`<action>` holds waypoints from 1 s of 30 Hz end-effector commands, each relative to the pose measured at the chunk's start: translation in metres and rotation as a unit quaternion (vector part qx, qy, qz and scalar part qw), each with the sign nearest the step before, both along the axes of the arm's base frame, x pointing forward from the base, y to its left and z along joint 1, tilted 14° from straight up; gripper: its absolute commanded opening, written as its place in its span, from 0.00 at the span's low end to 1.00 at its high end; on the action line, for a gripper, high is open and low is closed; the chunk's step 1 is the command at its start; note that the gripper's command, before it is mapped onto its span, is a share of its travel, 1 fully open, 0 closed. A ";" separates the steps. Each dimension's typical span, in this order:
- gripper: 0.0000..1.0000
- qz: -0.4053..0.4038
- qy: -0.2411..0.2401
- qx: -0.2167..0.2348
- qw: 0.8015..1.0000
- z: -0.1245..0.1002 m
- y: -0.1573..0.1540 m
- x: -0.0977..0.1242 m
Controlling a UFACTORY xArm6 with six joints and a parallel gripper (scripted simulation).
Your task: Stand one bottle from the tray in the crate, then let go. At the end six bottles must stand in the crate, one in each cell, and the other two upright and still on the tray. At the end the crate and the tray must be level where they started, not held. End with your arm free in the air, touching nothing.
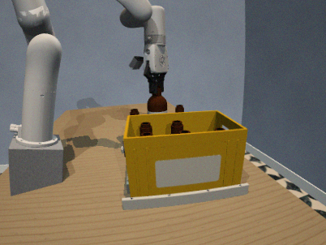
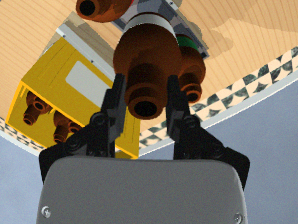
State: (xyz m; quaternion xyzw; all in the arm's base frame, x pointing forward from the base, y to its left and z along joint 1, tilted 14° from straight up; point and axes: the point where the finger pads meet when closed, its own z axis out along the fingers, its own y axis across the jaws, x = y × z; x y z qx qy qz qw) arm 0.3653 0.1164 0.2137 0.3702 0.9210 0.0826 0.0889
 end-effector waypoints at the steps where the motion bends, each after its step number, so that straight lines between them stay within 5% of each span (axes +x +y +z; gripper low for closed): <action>1: 0.00 0.000 -0.002 0.001 1.000 0.002 0.000 0.001; 30: 0.00 0.000 -0.002 0.001 1.000 0.006 0.000 0.000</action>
